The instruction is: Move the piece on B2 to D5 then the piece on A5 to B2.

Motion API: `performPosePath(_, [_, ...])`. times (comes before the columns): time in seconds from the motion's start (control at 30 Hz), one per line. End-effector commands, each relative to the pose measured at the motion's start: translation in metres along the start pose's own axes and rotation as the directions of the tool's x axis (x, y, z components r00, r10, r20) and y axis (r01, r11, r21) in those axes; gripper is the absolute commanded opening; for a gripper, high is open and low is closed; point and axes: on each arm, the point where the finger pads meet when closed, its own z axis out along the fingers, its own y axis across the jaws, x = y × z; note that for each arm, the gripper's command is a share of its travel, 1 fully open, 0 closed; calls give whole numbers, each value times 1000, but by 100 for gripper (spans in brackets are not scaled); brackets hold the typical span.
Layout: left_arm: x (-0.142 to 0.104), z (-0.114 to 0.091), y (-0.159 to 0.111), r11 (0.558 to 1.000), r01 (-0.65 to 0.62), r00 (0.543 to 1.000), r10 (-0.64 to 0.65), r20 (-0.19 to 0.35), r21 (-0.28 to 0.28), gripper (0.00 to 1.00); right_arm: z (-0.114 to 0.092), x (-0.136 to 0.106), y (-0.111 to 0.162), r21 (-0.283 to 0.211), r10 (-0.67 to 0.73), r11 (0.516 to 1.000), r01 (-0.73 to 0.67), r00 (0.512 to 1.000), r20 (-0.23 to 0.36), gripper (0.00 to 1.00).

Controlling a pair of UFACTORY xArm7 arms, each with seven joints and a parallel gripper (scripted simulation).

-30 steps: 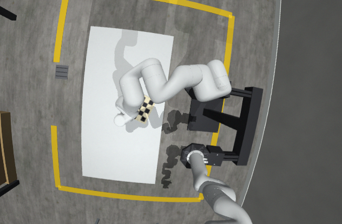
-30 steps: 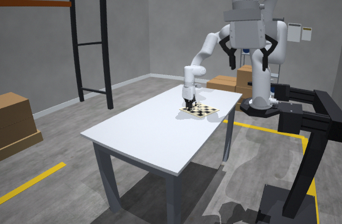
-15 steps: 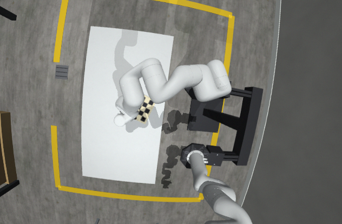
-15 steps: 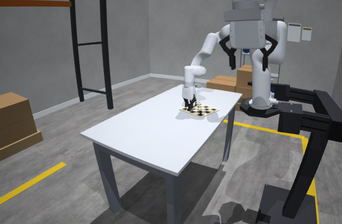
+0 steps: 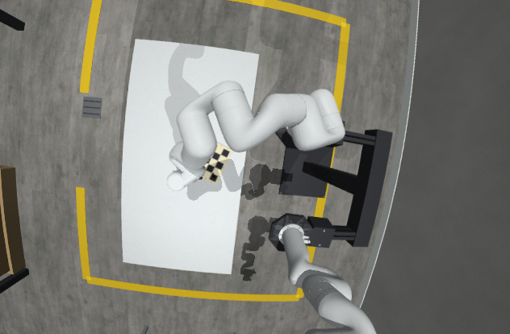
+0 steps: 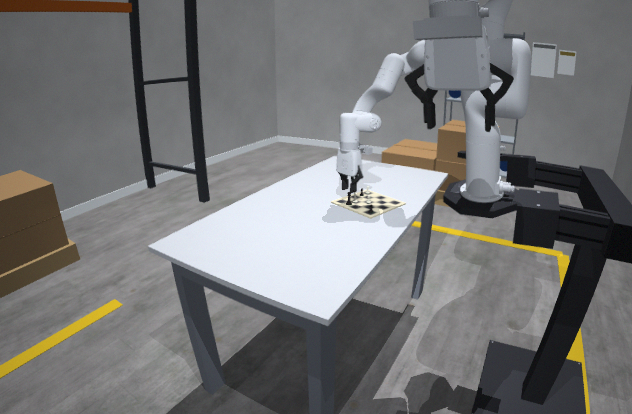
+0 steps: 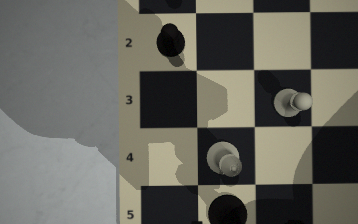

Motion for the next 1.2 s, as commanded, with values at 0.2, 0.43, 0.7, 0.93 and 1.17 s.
performPosePath(0.2, [1, -2, 0, 1000, 0, 1000, 0, -5, 0, 100, -42, -1, -1, 3, 0, 1000, 0, 1000, 4, 43])
performPosePath(0.43, [1, -2, 0, 1000, 0, 1000, 0, -5, 0, 100, -57, -1, -1, 3, 0, 1000, 0, 1000, 4, 43])
performPosePath(0.7, [1, -2, 0, 1000, 0, 1000, 0, -5, 0, 100, -57, -1, -1, 3, 0, 1000, 0, 1000, 4, 100])
performPosePath(0.93, [1, -2, 0, 1000, 0, 1000, 0, -5, 0, 100, -57, -1, -1, 3, 0, 1000, 0, 1000, 4, 100])
performPosePath(1.17, [1, -2, 0, 1000, 0, 1000, 0, -5, 0, 100, -57, -1, -1, 3, 0, 1000, 0, 1000, 4, 100])
